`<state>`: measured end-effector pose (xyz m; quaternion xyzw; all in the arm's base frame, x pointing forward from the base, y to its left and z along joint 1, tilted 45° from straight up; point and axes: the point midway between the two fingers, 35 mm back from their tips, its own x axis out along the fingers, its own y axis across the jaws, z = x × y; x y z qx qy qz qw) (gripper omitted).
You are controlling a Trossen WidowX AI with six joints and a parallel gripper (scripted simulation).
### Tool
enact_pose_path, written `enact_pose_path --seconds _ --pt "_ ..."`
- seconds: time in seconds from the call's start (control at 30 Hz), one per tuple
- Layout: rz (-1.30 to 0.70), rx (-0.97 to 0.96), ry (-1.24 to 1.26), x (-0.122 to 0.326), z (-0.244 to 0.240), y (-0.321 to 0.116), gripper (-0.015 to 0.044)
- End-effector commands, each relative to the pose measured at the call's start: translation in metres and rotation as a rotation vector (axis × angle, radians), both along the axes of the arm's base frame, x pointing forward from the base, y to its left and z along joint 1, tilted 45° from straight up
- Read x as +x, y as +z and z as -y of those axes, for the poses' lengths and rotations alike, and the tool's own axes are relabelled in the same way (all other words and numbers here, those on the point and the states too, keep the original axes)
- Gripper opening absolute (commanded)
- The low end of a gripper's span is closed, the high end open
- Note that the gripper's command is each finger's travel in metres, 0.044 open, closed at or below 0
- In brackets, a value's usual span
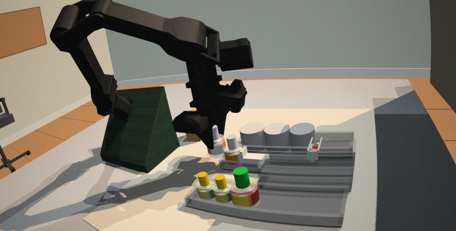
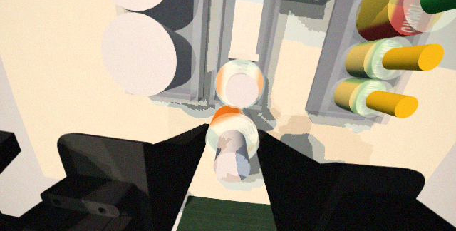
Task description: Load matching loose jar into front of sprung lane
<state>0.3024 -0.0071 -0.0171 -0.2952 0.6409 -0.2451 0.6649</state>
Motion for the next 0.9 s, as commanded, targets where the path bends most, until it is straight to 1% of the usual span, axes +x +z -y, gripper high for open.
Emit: enact_pose_path --seconds 0.0,0.87 --pt "0.02 0.002 0.005 0.0084 -0.0019 0.0025 0.0" --pt "0.021 0.002 0.005 0.0177 -0.0028 0.0033 0.0"
